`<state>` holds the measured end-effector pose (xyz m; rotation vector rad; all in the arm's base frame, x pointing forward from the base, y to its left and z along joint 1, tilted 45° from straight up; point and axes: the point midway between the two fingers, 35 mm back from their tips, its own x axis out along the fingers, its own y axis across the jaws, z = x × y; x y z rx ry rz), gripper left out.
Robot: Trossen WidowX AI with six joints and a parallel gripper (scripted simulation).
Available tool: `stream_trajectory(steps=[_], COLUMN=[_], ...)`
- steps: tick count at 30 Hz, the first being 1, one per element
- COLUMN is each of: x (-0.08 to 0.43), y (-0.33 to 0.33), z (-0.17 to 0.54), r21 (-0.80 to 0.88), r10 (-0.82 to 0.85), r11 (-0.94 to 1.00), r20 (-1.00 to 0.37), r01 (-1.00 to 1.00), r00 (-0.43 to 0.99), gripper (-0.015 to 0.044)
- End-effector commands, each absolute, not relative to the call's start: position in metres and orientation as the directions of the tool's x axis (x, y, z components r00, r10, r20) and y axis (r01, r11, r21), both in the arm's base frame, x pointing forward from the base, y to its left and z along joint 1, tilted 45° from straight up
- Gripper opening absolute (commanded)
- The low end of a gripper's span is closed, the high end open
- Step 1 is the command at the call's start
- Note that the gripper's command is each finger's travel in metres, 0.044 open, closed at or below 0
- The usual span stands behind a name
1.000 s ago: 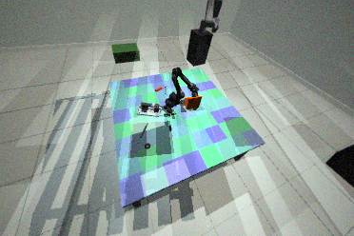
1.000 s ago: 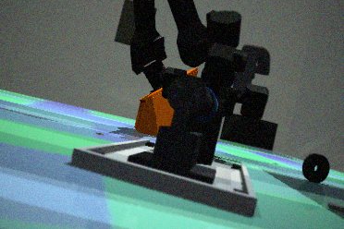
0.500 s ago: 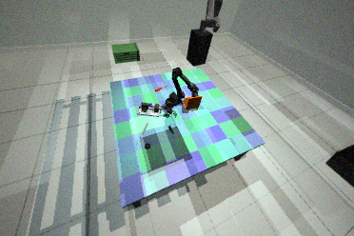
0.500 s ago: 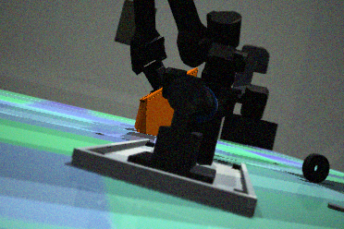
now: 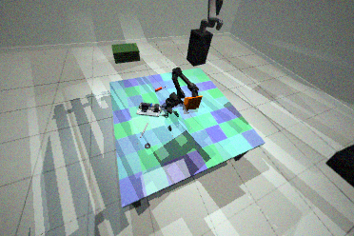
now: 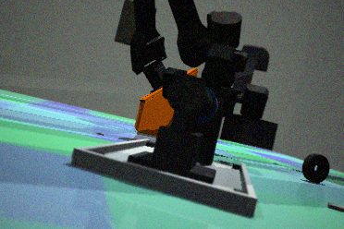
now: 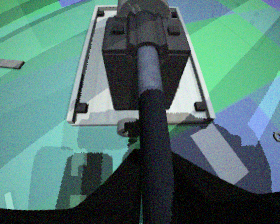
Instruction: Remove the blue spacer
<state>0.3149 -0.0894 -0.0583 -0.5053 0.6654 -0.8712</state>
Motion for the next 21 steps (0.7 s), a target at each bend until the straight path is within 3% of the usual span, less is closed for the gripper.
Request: stream_trajectory(steps=[1,21], x=[0.3139,0.3122], y=[-0.0888,-0.0878], z=[-0.0581,-0.0586], r21=[-0.646,-0.646], r10=[-0.825,-0.825], r11=[0.549,0.549], r20=[-0.317,-0.318], r01=[0.531,0.531], r00=[0.467,0.467], gripper=[0.0000,0.0000])
